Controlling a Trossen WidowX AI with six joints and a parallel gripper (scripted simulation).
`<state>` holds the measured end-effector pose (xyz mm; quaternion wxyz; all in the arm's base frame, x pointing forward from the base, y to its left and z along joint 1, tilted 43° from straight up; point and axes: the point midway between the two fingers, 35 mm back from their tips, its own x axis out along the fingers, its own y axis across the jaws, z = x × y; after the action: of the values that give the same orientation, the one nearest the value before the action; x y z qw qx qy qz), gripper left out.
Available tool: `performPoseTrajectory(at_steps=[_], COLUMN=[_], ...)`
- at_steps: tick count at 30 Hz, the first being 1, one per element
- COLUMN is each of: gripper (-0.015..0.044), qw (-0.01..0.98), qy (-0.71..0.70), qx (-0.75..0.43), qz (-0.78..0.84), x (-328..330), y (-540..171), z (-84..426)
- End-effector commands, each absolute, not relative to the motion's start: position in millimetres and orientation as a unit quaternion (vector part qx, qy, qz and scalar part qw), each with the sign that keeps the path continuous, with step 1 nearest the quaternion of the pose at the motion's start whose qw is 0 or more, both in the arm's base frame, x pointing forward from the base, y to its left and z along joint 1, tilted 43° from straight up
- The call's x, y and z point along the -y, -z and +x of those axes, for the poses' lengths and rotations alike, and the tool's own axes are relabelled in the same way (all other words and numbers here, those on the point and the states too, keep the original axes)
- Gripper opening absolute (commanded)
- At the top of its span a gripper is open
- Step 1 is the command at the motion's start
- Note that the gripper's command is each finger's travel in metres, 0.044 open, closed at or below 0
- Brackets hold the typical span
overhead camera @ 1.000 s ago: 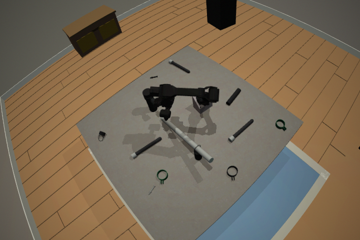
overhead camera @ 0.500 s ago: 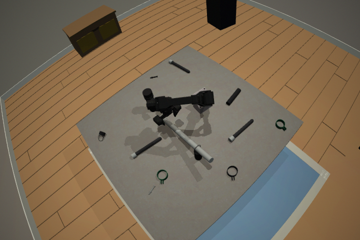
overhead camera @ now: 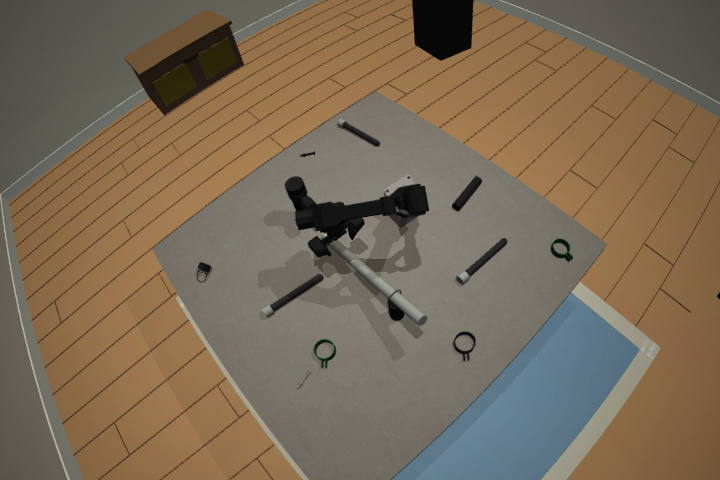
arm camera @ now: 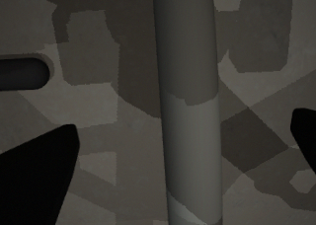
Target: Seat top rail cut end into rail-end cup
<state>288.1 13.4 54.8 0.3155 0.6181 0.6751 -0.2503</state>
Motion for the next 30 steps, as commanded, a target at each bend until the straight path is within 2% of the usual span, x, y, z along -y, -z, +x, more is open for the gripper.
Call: performPoseTrajectory(at_steps=[1, 30], gripper=[0.0440, 0.0440], qw=[0.313, 0.314], qy=[0.250, 0.249], qx=[-0.673, -0.673], qz=[0.622, 0.622], x=[-19.2, -49.5], y=[-48.3, -15.4], z=[288.4, 288.4])
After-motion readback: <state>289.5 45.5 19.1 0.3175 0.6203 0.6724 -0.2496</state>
